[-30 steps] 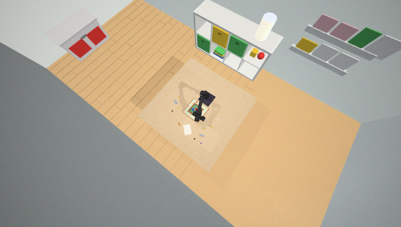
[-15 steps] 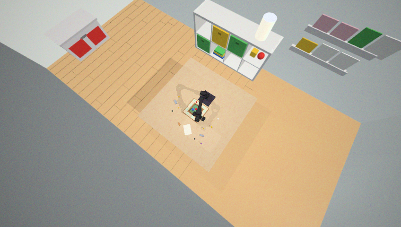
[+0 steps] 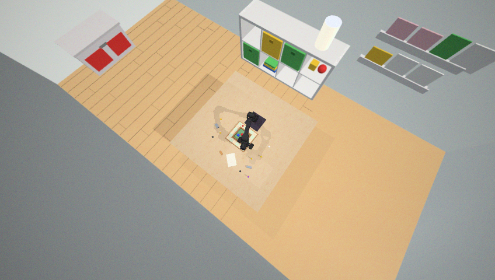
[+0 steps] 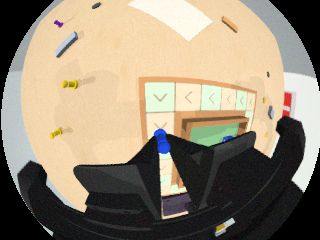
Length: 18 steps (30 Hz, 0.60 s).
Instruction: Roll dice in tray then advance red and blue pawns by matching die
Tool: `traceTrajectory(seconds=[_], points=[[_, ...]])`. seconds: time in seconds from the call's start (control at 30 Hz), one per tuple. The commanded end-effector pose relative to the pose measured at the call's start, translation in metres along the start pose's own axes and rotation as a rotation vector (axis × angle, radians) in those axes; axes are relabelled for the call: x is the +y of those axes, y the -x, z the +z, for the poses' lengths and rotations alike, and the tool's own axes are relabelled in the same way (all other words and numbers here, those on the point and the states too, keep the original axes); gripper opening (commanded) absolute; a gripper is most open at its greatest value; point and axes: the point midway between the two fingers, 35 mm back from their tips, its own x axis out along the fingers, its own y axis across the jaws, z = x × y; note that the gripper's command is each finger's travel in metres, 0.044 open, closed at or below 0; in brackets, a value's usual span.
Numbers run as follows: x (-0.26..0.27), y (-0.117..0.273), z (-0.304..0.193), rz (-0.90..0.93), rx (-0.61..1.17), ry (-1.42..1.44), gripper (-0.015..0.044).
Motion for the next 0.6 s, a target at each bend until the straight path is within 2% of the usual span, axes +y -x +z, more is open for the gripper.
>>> traceTrajectory(seconds=[0.0,0.43,0.57], points=[[0.002,0.024,0.002,0.003,-0.012,-0.007,0.0],[0.003,0.085,-0.006,0.003,-0.011,-0.007,0.0],[0.003,0.088,-0.007,0.003,-0.011,-0.007,0.0]])
